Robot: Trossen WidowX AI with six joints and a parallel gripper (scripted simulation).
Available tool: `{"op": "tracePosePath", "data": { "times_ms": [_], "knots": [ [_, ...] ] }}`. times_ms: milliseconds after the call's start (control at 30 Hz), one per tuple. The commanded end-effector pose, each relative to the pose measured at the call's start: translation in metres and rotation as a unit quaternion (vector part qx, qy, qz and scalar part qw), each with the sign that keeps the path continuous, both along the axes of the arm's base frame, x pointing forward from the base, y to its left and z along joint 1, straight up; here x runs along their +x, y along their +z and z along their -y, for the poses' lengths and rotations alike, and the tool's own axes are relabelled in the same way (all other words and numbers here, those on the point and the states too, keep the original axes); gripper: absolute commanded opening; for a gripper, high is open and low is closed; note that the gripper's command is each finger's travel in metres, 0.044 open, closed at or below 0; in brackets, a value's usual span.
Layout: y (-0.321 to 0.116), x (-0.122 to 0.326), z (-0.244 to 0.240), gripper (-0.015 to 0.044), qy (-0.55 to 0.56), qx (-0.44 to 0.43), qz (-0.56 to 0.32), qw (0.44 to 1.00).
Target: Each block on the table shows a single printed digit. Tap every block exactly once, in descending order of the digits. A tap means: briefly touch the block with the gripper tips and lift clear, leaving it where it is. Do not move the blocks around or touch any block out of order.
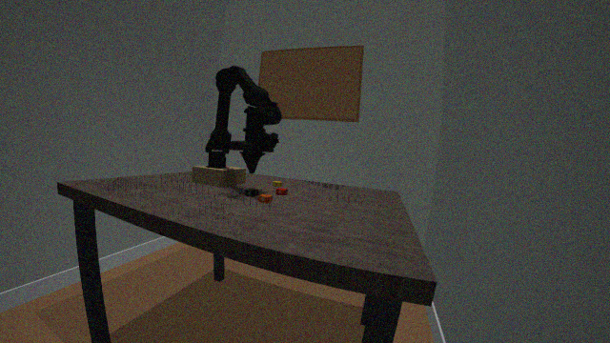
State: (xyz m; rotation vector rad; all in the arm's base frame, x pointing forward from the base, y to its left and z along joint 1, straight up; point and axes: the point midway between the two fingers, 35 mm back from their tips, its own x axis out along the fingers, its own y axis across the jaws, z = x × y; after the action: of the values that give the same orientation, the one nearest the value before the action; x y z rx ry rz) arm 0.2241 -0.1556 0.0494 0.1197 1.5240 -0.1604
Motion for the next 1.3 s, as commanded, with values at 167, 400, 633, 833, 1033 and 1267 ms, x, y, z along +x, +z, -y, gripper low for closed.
{"op": "tracePosePath", "data": {
  "times_ms": [167,400,633,833,1033,1267],
  "knots": [
    [-0.033,-0.006,-0.003,0.0020,0.001,0.008,-0.011,1.000],
    [-0.044,-0.006,-0.003,0.0020,0.001,0.008,-0.011,1.000],
    [-0.055,-0.006,-0.003,0.0020,0.001,0.008,-0.011,1.000],
    [-0.062,-0.006,-0.003,0.0020,0.001,0.008,-0.011,1.000],
    [-0.062,-0.006,-0.003,0.0020,0.001,0.008,-0.011,1.000],
    [-0.032,-0.006,-0.003,0.0020,0.001,0.008,-0.011,1.000]
  ]
}}
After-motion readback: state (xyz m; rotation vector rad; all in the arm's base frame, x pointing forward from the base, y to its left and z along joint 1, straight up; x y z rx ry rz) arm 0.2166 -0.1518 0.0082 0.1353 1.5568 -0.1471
